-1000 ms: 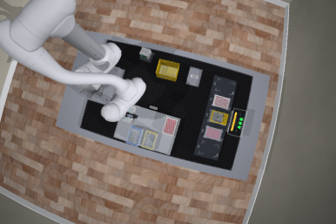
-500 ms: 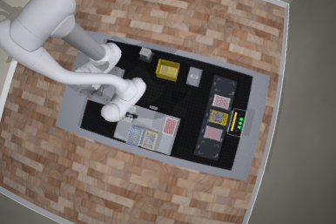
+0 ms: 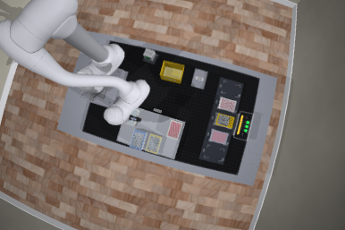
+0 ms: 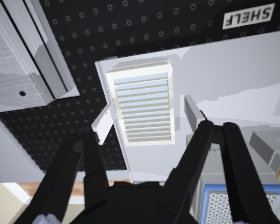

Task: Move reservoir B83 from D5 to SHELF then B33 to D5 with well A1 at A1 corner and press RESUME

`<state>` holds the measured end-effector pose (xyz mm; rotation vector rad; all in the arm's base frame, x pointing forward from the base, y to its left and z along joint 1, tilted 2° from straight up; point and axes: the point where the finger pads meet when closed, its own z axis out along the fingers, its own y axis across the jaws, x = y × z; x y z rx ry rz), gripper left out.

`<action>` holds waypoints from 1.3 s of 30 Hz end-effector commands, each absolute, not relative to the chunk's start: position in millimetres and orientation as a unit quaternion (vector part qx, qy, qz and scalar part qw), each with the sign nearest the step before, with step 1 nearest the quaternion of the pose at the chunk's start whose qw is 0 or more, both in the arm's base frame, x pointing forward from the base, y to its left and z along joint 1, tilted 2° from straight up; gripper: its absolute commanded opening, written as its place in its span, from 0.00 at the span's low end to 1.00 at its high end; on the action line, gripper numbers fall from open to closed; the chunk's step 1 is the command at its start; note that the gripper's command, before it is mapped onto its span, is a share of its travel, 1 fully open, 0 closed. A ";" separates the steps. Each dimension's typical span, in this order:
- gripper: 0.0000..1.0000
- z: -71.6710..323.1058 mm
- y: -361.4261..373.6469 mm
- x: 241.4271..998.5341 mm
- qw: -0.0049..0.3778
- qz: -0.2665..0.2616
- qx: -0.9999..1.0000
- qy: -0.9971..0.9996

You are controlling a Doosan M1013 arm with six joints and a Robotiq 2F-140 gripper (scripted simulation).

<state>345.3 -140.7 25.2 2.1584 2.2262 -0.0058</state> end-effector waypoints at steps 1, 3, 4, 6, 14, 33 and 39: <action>0.77 21.6 -139.8 342.1 0.019 -0.002 0.697 0.717; 0.77 21.6 -139.8 342.1 0.019 -0.002 0.697 0.717; 0.77 21.6 -139.8 342.1 0.019 -0.002 0.697 0.717; 0.77 21.6 -139.8 342.1 0.019 -0.002 0.697 0.717; 0.77 21.6 -139.8 342.1 0.019 -0.002 0.697 0.717; 0.00 21.6 -139.8 342.1 0.019 -0.002 0.697 0.717; 0.00 21.6 -139.8 342.1 0.019 -0.002 0.697 0.717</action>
